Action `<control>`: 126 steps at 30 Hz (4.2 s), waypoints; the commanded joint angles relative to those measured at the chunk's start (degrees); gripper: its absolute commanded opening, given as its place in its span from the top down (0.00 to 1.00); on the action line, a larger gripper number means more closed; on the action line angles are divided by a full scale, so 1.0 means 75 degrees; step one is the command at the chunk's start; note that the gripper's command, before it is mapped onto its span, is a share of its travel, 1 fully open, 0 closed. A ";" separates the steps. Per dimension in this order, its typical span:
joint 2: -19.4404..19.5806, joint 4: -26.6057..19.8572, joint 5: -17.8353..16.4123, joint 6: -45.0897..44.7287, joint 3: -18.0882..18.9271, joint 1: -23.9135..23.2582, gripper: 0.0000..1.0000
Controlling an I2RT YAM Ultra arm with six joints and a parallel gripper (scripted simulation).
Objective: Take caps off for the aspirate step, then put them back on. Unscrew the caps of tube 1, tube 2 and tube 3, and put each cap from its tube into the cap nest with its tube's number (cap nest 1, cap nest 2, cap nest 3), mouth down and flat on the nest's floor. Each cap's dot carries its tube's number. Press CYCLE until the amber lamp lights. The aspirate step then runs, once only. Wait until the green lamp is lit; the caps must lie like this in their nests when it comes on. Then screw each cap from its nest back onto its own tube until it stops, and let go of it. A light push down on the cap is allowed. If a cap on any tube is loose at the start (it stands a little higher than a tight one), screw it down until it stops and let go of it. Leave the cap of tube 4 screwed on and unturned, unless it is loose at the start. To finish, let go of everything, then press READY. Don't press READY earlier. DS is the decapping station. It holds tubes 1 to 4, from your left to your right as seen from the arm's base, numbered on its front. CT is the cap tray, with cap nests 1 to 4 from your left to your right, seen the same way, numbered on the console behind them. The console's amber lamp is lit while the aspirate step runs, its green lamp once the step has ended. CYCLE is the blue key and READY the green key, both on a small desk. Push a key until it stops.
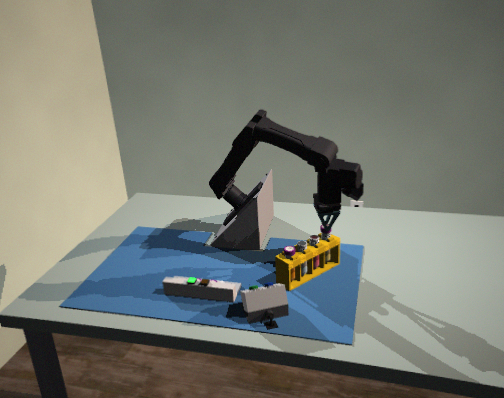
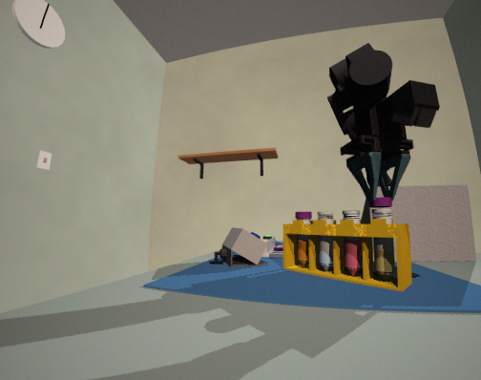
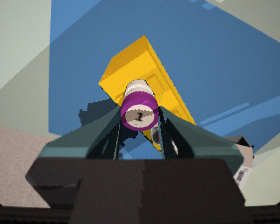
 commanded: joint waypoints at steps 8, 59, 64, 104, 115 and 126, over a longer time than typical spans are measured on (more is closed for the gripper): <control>-0.0080 0.0054 -0.0001 -0.0011 -0.0005 0.0033 1.00; -0.0043 0.0060 -0.0010 -0.0001 0.0023 0.0046 1.00; -0.0030 0.0052 -0.0010 -0.0002 0.0045 0.0046 1.00; 0.0002 0.0319 0.0039 -0.0055 -0.0174 -0.0025 1.00; -0.0009 0.0336 0.0041 -0.0057 -0.0201 -0.0027 1.00; -0.0019 0.0342 0.0042 -0.0058 -0.0217 -0.0029 0.51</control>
